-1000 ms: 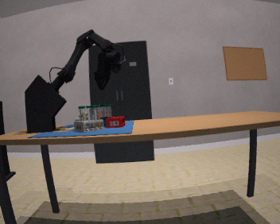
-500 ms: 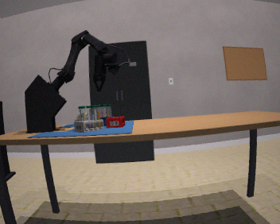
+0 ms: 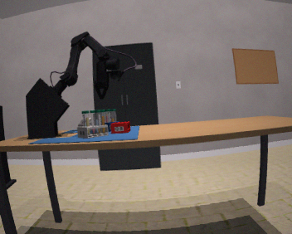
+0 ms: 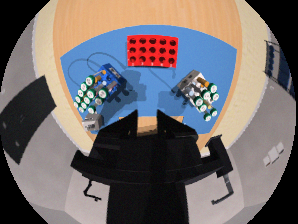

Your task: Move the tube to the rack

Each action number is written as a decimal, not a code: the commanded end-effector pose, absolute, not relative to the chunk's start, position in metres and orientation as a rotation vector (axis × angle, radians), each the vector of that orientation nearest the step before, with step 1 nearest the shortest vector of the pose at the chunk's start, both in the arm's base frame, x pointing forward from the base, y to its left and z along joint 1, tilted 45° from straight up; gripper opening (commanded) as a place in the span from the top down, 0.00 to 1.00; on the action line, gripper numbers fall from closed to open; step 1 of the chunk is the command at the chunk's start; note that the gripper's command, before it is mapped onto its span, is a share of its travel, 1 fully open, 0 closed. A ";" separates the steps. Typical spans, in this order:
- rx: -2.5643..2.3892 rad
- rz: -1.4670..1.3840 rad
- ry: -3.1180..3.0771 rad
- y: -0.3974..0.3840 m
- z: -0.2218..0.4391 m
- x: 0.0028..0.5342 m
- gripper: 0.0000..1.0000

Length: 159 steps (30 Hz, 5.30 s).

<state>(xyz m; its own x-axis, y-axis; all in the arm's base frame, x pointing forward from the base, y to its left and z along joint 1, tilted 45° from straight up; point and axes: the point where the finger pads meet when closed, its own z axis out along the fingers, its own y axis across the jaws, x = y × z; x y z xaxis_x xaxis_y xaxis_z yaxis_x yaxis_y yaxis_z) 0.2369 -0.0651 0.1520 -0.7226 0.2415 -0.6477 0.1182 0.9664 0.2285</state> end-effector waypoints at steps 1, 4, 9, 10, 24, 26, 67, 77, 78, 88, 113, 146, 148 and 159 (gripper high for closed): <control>0.267 0.141 2.304 -0.076 0.175 0.248 0.70; 0.273 0.149 2.315 -0.077 0.172 0.249 0.70; 0.279 0.147 2.314 -0.078 0.172 0.248 0.70; 0.279 0.147 2.314 -0.078 0.172 0.248 0.70; 0.274 0.149 2.314 -0.077 0.172 0.249 0.70; 0.274 0.149 2.314 -0.077 0.172 0.249 0.70; 0.274 0.149 2.314 -0.077 0.172 0.249 0.70; 0.385 0.208 2.293 -0.035 0.174 0.242 0.70; 0.396 0.216 2.318 -0.029 0.162 0.238 0.70; 0.401 0.224 2.325 0.021 0.157 0.230 0.70; 0.409 0.238 2.316 0.103 0.168 0.228 0.70; 0.398 0.206 2.354 0.103 0.133 0.241 0.70; 0.398 0.206 2.354 0.103 0.131 0.244 0.70; 0.399 0.211 2.351 0.106 0.120 0.260 0.70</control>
